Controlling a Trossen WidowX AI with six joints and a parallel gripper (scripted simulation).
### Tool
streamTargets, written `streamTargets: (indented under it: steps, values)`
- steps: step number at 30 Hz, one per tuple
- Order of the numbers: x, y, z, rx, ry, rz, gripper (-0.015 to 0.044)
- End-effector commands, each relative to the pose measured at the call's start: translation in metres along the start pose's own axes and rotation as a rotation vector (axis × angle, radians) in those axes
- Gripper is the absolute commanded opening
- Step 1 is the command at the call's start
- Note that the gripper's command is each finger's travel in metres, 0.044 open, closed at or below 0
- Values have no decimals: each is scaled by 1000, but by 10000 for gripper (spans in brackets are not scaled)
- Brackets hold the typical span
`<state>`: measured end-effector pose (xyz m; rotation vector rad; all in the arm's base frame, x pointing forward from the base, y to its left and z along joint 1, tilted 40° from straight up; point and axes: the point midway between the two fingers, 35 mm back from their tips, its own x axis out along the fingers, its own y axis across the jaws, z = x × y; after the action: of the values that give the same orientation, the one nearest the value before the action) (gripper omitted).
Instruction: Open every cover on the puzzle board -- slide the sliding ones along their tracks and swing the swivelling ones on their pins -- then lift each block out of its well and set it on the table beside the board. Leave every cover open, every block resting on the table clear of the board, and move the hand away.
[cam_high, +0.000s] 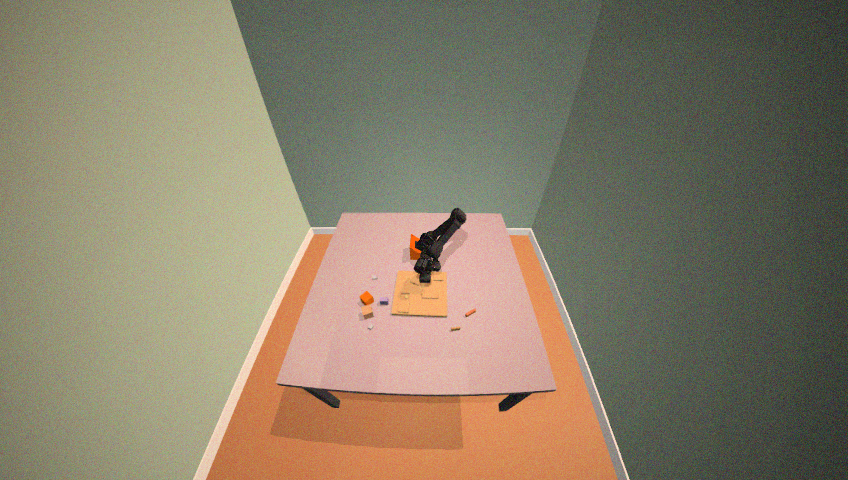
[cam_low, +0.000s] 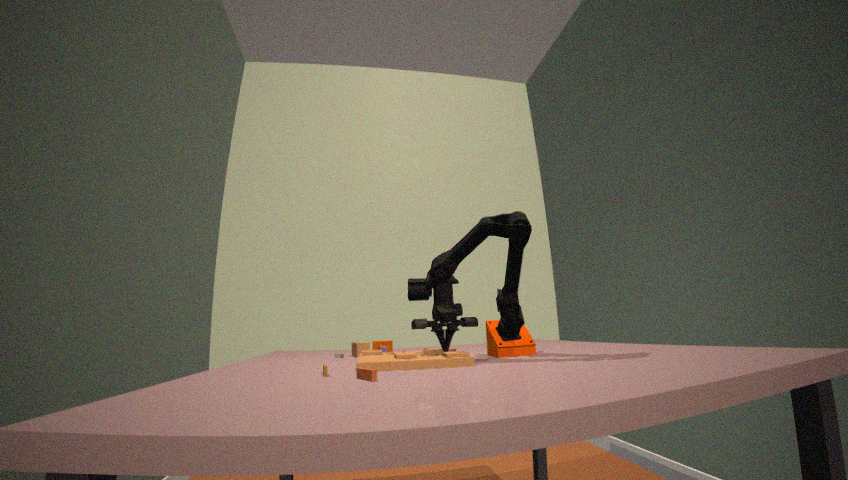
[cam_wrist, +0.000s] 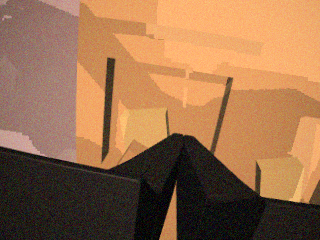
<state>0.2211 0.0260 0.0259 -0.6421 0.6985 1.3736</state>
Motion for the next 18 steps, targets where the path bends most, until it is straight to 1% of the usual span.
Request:
streamTargets:
  steps: [1,18]
  values:
    - [0,5,-5,-1,7,2,0]
    - [0,18,-20,-1,8,2,0]
